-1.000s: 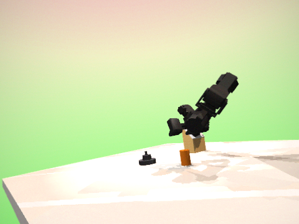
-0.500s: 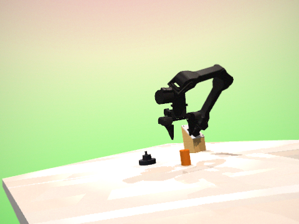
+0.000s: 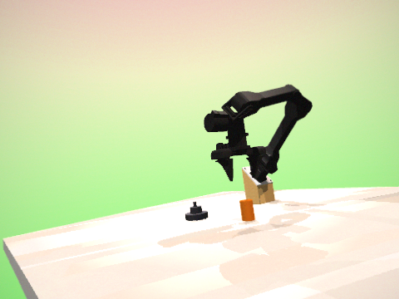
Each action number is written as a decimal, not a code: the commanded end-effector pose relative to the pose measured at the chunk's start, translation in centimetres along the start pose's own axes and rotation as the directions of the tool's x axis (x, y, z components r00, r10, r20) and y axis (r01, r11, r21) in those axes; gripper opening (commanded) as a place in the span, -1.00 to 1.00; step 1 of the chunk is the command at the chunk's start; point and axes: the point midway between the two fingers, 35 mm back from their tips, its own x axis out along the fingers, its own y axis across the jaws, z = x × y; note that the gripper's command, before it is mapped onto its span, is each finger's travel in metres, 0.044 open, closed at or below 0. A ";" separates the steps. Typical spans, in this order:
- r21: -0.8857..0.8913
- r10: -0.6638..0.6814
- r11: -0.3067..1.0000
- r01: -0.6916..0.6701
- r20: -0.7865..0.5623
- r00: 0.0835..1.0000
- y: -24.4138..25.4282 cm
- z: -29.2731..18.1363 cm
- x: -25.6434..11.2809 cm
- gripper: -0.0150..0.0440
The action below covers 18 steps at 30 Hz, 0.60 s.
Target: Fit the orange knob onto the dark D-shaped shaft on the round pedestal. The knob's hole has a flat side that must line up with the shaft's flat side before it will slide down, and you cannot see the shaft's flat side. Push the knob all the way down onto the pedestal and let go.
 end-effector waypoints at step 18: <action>-0.985 0.004 -0.172 -0.005 -0.006 1.000 0.0 0.0 0.0 1.00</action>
